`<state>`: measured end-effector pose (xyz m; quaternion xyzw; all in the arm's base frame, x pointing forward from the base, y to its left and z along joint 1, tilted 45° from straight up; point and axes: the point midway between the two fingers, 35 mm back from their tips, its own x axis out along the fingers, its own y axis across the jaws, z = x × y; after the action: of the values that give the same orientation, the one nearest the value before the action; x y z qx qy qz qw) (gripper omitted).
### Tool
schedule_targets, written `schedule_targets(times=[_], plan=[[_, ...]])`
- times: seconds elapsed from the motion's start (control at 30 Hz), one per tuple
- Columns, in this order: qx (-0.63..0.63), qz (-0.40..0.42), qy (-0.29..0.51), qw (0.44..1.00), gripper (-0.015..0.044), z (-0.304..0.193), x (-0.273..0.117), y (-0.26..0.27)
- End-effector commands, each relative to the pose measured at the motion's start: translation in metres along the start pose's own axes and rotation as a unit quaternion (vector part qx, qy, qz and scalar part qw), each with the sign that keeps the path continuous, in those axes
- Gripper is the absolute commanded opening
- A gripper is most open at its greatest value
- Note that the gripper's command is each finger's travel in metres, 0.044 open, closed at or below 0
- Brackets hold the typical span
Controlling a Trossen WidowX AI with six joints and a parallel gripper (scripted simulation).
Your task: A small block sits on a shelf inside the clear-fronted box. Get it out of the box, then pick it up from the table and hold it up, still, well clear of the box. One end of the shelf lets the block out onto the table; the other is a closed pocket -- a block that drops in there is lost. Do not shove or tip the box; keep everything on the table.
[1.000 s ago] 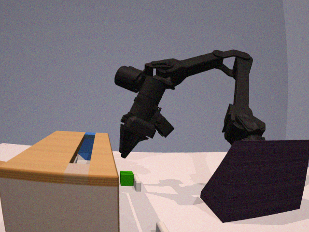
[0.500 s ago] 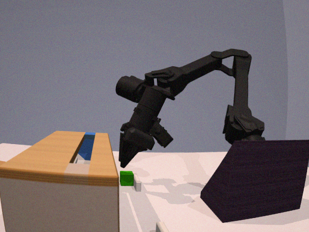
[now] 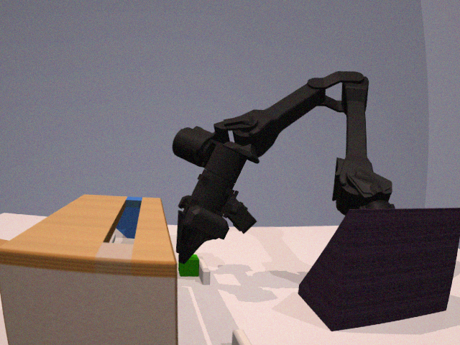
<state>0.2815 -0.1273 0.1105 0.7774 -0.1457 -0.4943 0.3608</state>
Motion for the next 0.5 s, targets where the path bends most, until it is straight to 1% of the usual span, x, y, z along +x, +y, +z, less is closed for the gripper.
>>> schedule_targets(times=[0.0,0.33,0.47], plan=[[-0.004,-0.002,0.001,1.0,0.0285,0.004,0.007,-0.001],[-0.005,-0.001,0.001,1.0,0.0285,0.011,0.019,-0.001],[-0.005,-0.001,0.001,1.0,0.018,0.011,0.019,-0.001]])
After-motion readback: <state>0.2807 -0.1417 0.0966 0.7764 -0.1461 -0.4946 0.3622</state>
